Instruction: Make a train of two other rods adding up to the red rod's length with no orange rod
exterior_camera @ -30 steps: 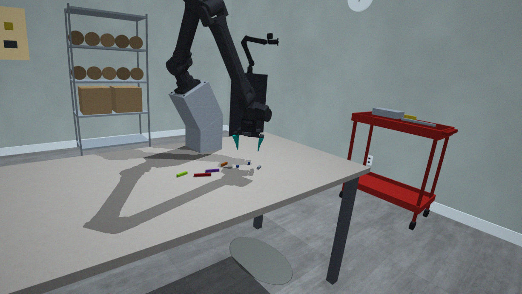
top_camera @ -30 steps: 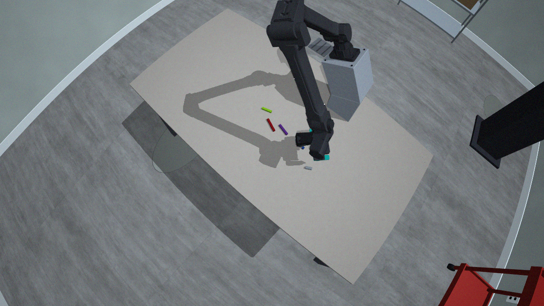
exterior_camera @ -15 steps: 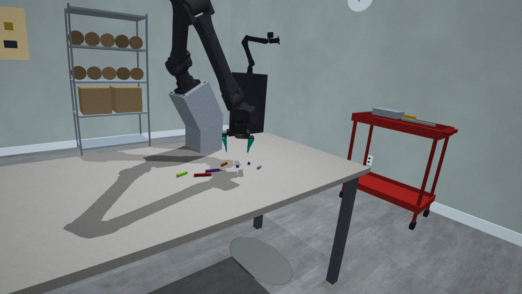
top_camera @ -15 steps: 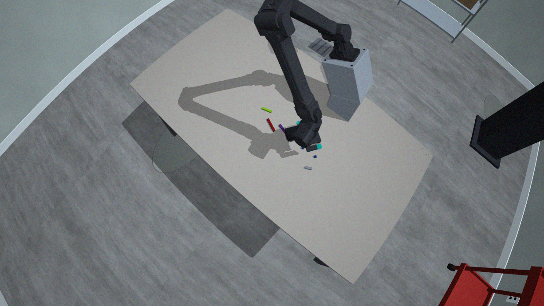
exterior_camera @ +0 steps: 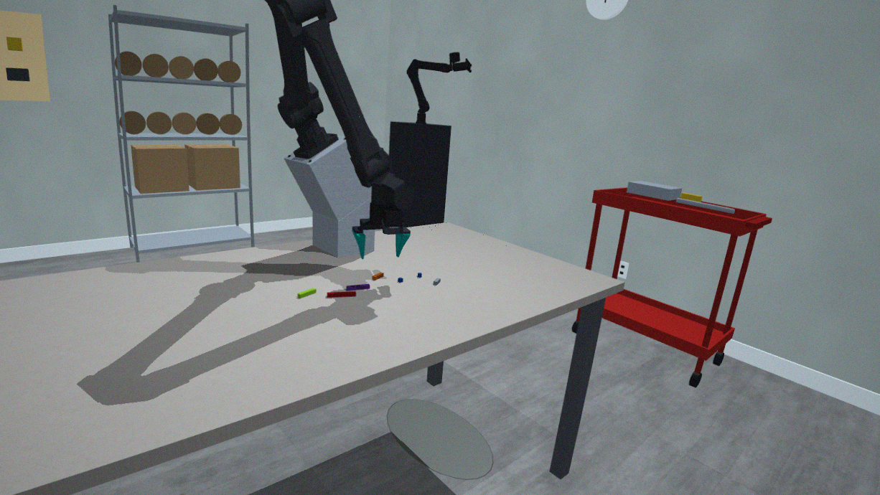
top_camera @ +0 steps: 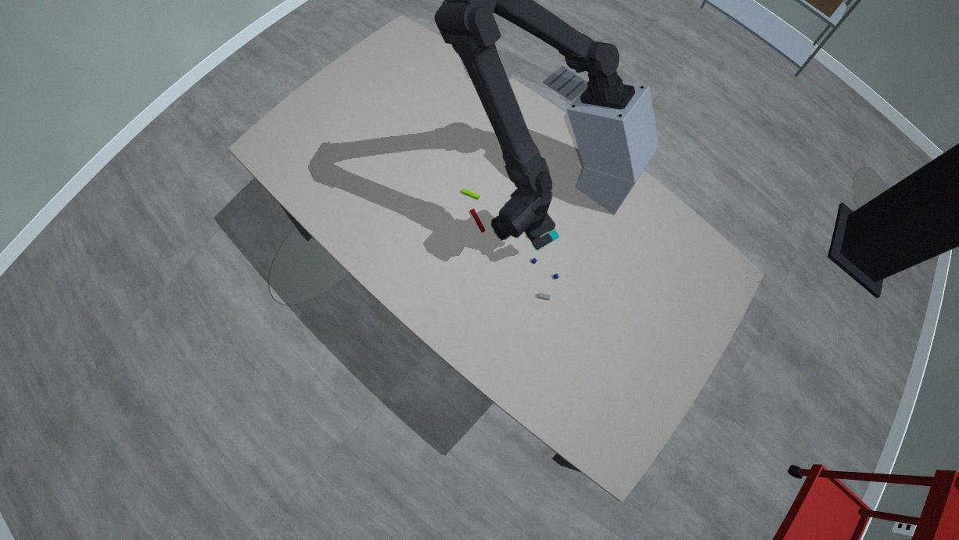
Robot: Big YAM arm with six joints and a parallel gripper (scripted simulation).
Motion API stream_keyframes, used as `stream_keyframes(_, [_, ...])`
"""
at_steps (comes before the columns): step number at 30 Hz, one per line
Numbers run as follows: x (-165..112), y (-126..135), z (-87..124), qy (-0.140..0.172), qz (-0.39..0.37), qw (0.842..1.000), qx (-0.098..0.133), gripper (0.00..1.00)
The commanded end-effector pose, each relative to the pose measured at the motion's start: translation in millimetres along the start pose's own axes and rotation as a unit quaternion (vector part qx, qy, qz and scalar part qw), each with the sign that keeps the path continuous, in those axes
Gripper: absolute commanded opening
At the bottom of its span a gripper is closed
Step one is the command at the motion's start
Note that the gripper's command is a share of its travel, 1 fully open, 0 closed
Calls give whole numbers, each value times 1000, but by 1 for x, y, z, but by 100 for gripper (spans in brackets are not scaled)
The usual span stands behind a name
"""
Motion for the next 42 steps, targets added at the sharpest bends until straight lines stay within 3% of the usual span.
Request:
stream_keyframes(1, [11,-21,6,-15,62,998,8,100])
stream_keyframes(9, [10,-56,7,-16,143,990,2,100])
stream_keyframes(12, [9,-47,11,-23,158,987,5,100])
stream_keyframes(17, [8,-55,3,-12,147,989,1,100])
stream_keyframes(42, [8,-51,4,-14,150,989,2,100])
Point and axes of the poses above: the point where the finger pads meet when closed, its own z axis back along the fingers, its own y axis across the jaws, x = y × z, the point moved 6 cm from there along z, back along the fingers, and after that the axes turned 11 degrees about -z, right-handed, at the moved point
